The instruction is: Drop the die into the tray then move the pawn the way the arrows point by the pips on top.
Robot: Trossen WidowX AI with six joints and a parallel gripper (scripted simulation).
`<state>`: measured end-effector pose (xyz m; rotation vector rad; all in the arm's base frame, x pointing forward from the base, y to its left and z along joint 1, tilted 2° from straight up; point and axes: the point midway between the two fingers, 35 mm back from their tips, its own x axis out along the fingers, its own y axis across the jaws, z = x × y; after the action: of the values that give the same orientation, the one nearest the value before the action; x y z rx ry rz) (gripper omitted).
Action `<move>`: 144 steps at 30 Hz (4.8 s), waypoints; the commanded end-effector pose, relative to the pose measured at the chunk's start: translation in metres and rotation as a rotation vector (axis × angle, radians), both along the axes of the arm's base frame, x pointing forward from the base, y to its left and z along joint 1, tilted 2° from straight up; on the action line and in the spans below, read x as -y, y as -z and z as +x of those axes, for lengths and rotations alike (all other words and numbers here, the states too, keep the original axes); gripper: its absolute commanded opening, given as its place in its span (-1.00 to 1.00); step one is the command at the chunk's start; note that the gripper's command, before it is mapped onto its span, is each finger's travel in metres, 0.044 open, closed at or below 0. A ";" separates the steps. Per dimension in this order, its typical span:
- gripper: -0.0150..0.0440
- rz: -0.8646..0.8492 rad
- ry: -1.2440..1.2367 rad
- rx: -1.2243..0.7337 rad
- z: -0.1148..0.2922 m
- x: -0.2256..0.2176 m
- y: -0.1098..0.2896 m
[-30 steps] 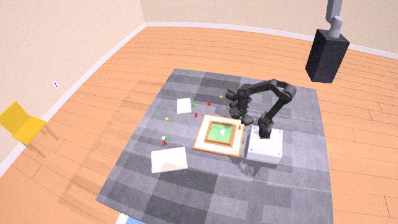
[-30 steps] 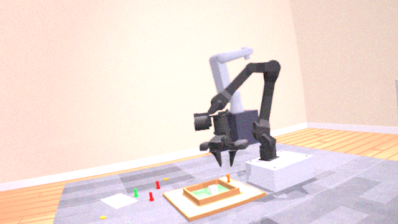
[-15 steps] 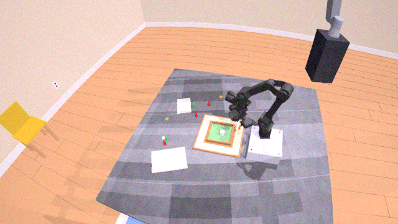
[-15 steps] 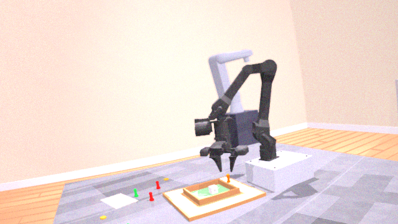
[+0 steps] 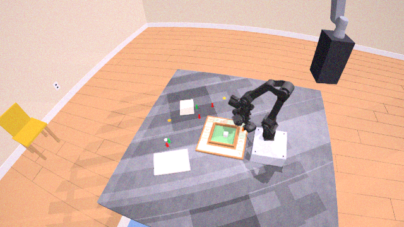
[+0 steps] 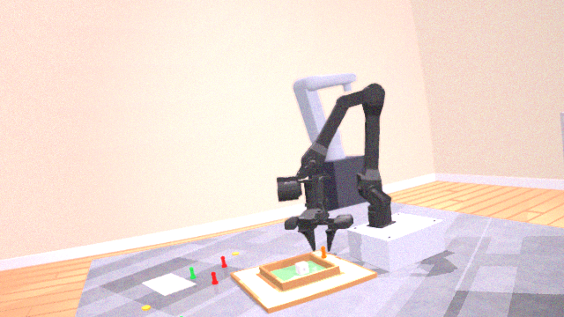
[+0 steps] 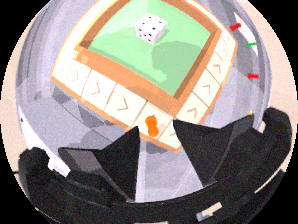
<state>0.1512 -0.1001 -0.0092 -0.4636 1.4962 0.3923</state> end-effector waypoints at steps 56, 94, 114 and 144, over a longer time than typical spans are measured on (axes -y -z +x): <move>-0.49 0.017 0.024 0.009 0.012 0.004 -0.109; -0.49 0.003 -0.003 0.003 0.122 0.066 -0.041; -0.49 0.003 -0.003 0.003 0.123 0.067 0.000; 1.00 0.021 0.286 0.010 0.091 0.004 -0.092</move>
<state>0.2593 -0.1331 0.0655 -0.3198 1.5148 0.2686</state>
